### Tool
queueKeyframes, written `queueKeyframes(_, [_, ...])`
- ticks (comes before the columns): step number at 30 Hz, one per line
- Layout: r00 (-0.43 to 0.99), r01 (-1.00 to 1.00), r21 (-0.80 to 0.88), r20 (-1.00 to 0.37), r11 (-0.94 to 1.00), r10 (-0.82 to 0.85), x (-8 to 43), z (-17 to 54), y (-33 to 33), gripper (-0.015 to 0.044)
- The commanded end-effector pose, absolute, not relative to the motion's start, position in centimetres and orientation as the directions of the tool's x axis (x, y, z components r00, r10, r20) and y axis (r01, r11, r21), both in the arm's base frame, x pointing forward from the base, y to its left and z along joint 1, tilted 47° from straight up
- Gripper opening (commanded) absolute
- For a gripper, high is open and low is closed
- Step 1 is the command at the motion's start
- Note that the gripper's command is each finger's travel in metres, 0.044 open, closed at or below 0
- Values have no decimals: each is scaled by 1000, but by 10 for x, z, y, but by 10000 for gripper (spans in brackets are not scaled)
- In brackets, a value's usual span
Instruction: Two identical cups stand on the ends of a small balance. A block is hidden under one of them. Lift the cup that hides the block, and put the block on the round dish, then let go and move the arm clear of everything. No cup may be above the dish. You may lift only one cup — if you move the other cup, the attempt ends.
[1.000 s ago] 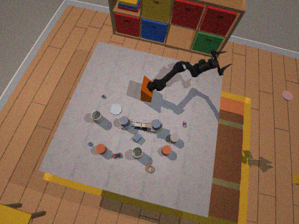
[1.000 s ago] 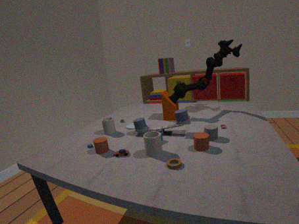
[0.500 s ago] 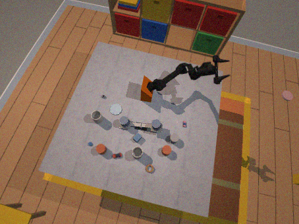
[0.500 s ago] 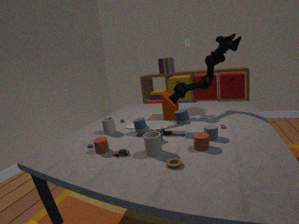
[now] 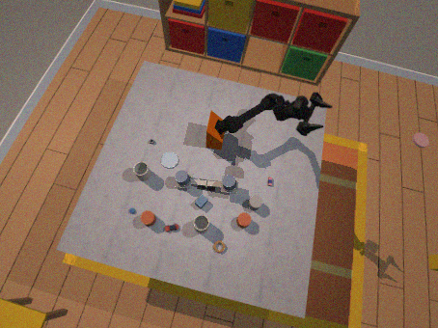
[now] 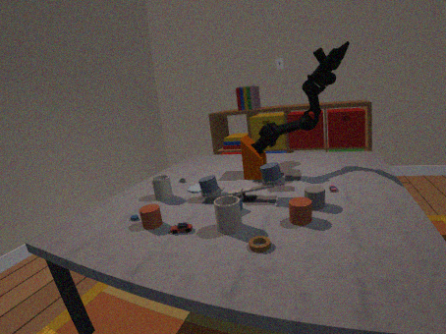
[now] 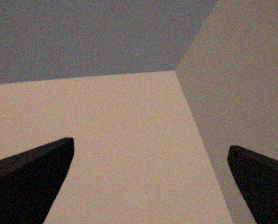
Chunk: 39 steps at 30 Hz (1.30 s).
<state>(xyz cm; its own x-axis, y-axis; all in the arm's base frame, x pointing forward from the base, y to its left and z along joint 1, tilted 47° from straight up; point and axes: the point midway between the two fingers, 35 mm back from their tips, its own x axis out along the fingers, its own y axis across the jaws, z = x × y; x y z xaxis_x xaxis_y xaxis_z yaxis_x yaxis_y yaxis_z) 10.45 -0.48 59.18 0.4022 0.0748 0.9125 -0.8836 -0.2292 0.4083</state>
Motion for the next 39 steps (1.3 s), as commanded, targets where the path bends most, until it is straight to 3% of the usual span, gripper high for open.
queueKeyframes(1, [499,-855,502,865,-129,61,135,579,-14,440])
queueKeyframes(21, [861,-479,822,509,308,-18,254,487,-65,440])
queueKeyframes(39, [999,-6,808,36,589,-39,316,357,-110,440])
